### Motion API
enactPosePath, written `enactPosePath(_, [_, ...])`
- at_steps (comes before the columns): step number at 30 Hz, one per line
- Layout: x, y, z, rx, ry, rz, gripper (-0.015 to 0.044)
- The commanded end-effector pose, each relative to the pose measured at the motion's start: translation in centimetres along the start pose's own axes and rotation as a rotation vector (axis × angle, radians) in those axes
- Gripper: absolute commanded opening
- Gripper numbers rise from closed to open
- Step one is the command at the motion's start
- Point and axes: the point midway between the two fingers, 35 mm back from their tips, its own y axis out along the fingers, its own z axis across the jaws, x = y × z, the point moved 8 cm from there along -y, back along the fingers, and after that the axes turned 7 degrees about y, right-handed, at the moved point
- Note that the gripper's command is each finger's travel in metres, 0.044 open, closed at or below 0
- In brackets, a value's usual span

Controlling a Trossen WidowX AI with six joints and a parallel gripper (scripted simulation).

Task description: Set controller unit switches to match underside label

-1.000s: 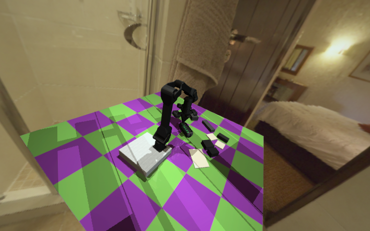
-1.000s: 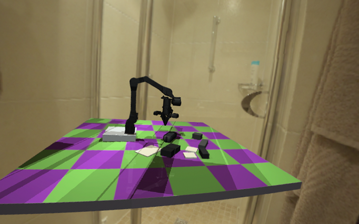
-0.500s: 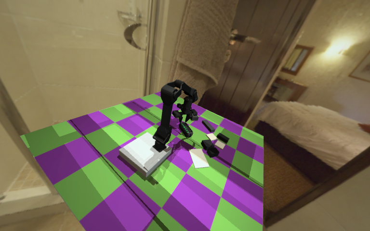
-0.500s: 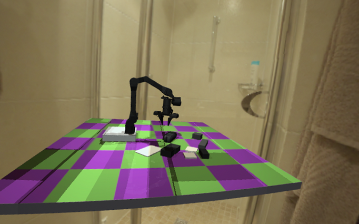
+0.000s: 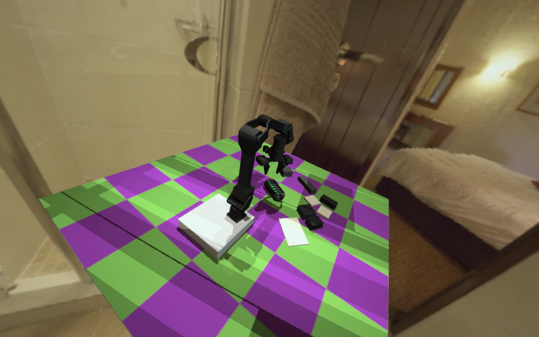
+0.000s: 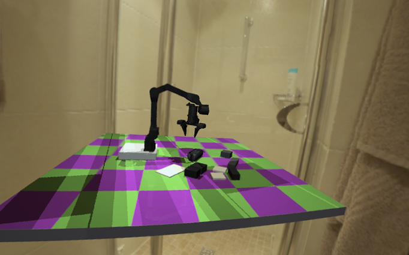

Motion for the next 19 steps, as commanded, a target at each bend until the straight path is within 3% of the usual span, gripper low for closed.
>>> enactPosePath(1, [-0.24,-4.13,0.27,-0.022,0.001,-0.017,0.0230])
enactPosePath(10, [-0.27,-4.35,0.31,-0.022,0.001,-0.017,0.0000])
enactPosePath(19, [-0.27,-4.35,0.31,-0.022,0.001,-0.017,0.0000])
